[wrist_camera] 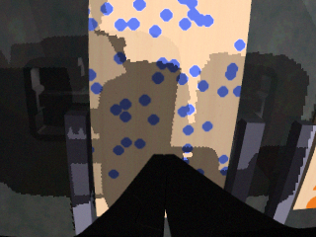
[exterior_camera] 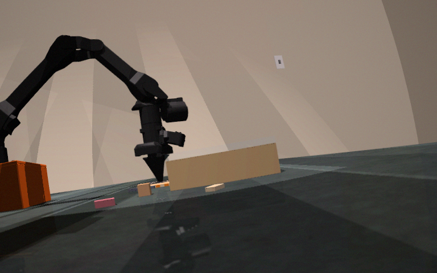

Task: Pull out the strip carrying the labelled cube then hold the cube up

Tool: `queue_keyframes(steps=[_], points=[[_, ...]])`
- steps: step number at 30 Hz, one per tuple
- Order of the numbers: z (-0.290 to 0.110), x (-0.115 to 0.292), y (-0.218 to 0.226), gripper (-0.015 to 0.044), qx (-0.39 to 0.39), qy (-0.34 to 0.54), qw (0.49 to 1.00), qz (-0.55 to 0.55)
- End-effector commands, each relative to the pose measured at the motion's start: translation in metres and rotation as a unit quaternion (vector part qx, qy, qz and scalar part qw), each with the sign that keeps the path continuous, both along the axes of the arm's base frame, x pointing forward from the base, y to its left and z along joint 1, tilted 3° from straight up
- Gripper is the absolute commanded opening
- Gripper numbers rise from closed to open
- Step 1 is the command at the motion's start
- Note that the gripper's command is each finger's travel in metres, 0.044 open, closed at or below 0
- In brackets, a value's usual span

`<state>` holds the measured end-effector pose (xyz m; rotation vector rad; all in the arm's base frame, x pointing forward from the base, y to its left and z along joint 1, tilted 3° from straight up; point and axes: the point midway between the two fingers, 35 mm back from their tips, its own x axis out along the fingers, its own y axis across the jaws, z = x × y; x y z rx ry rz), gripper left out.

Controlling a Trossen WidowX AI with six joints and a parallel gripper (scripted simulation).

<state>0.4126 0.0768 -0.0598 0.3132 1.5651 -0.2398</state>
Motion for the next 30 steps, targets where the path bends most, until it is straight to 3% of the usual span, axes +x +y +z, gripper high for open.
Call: queue_keyframes(steps=[1,30], points=[[-0.003,0.001,0.001,0.0,0.0,0.0,1.0,-0.002],[-0.004,-0.036,0.015,0.0,0.001,0.002,1.0,-0.002]])
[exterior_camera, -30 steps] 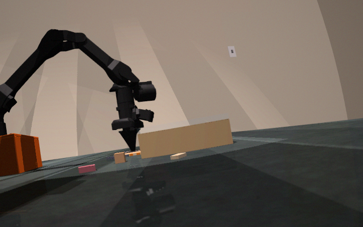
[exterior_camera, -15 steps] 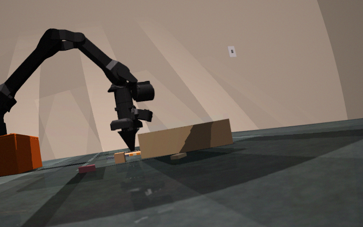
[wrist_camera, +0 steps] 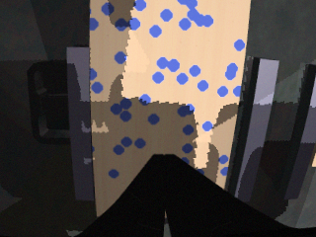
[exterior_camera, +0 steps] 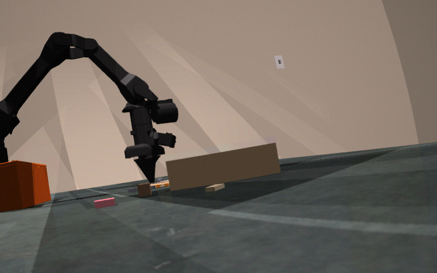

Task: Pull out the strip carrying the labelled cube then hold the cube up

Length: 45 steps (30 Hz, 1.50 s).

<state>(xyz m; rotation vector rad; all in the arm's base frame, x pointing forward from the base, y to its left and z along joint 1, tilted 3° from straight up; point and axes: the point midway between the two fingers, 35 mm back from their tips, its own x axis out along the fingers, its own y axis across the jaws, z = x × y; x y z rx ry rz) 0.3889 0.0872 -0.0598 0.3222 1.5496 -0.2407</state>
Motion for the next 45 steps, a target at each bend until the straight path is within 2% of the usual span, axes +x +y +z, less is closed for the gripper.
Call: queue_keyframes(steps=[1,45], points=[[-0.004,-0.014,0.005,0.0,0.0,0.009,1.0,0.002],[-0.004,-0.073,0.028,0.0,0.001,0.012,1.0,0.002]])
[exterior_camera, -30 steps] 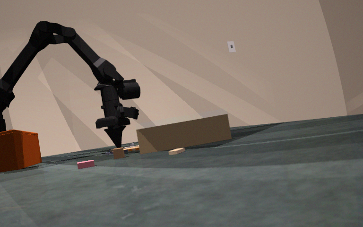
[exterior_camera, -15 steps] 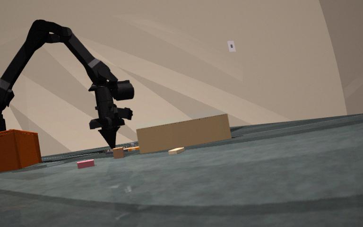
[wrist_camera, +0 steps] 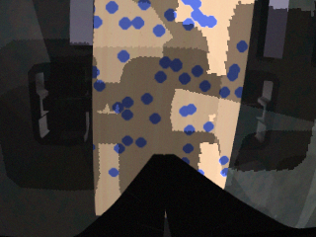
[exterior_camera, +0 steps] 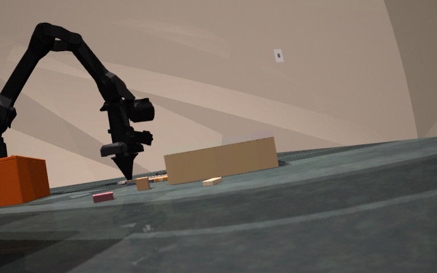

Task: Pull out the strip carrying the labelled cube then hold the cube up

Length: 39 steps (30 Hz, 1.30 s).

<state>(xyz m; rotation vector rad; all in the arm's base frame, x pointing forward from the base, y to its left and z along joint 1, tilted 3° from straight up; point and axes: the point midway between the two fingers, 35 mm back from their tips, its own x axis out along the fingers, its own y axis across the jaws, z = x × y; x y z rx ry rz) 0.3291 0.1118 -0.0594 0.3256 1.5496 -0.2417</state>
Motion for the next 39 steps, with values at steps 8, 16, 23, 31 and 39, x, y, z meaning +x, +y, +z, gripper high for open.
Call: queue_keyframes(steps=[8,16,23,31,39], points=[[-0.004,-0.024,0.008,0.0,0.0,0.012,1.0,0.003],[-0.004,-0.034,0.012,0.0,0.001,0.013,1.0,0.003],[-0.004,-0.044,0.016,0.0,0.001,0.013,1.0,0.003],[-0.004,-0.055,0.02,0.0,0.001,0.014,1.0,0.003],[-0.004,-0.067,0.025,0.0,0.001,0.014,1.0,0.003]])
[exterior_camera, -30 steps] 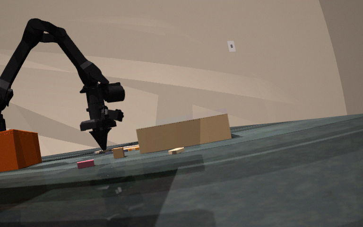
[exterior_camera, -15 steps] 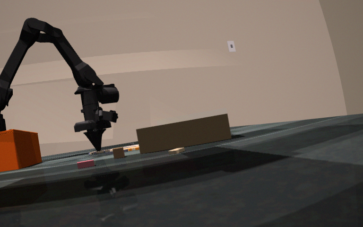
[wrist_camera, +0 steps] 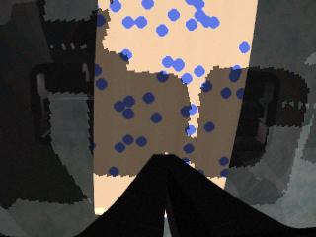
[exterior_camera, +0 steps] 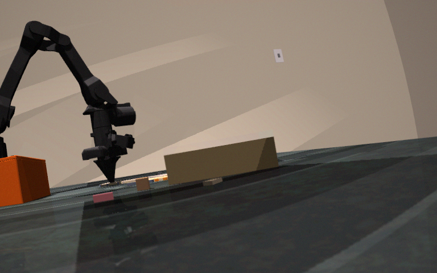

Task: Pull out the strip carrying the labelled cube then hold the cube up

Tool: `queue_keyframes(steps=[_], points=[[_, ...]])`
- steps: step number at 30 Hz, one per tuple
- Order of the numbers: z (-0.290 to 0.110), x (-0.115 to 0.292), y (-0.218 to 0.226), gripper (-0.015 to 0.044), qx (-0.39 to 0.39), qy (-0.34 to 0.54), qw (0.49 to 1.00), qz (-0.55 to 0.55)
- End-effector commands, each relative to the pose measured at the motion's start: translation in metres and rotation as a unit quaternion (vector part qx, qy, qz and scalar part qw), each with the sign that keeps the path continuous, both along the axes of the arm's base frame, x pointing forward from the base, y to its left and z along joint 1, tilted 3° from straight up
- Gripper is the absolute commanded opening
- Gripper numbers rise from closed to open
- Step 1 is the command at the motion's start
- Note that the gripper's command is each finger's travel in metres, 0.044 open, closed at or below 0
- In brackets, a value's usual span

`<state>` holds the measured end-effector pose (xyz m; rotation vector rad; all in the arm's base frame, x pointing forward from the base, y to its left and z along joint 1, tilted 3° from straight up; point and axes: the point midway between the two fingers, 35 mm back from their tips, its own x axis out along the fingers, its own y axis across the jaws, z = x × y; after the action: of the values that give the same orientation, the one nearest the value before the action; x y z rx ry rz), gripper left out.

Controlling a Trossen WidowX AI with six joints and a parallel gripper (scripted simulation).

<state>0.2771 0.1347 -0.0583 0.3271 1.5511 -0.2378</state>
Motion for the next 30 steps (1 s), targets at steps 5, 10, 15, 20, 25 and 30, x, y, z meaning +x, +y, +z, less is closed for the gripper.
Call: queue_keyframes(steps=[5,10,15,20,25,30], points=[[-0.005,-0.022,0.005,0.0,-0.001,0.014,1.0,0.003],[-0.004,-0.029,0.007,0.0,0.0,0.015,1.0,0.003],[-0.004,-0.036,0.01,0.0,0.0,0.015,1.0,0.003],[-0.004,-0.04,0.012,0.0,0.0,0.015,1.0,0.003],[-0.004,-0.04,0.012,0.0,0.0,0.015,1.0,0.003],[-0.004,-0.04,0.012,0.0,0.0,0.015,1.0,0.003]])
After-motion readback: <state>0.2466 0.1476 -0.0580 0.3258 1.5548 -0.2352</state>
